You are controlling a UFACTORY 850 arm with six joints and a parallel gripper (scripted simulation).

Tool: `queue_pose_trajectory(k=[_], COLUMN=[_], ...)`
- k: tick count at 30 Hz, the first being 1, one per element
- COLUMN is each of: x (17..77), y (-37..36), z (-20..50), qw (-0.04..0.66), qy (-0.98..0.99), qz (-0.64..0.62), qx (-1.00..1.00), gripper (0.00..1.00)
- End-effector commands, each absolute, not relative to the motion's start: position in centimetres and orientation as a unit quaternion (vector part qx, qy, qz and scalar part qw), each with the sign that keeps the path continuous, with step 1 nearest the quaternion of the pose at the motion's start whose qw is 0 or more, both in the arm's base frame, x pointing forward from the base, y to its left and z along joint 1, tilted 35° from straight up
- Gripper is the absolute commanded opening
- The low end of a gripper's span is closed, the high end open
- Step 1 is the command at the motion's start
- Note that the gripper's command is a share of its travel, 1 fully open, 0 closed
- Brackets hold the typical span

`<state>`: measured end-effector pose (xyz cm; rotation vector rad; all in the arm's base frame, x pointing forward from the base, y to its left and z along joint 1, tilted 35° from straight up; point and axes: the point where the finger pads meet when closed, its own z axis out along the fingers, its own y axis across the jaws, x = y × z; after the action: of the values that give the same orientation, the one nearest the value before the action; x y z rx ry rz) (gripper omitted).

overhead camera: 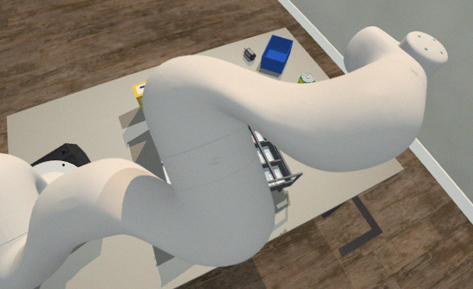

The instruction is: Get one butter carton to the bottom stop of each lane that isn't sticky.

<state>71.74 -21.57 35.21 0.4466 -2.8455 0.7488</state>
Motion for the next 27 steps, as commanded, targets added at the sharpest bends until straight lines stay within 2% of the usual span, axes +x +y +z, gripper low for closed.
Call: queue_pose_trajectory(k=[1,8,14,15,27], x=[66.9,62.4,62.4,58.3,51.6], y=[-17.4,-13.5,-13.5,-10.3,-4.8], z=[32.6,30.1,30.1,27.6,23.9], qw=[0.073,0.073,0.073,0.092,0.092], qy=[-0.952,-0.952,-0.952,-0.954,-0.954], qz=[0.255,0.255,0.255,0.245,0.245], qx=[0.15,0.15,0.15,0.148,0.148], gripper=[1.0,1.0,1.0,1.0,1.0])
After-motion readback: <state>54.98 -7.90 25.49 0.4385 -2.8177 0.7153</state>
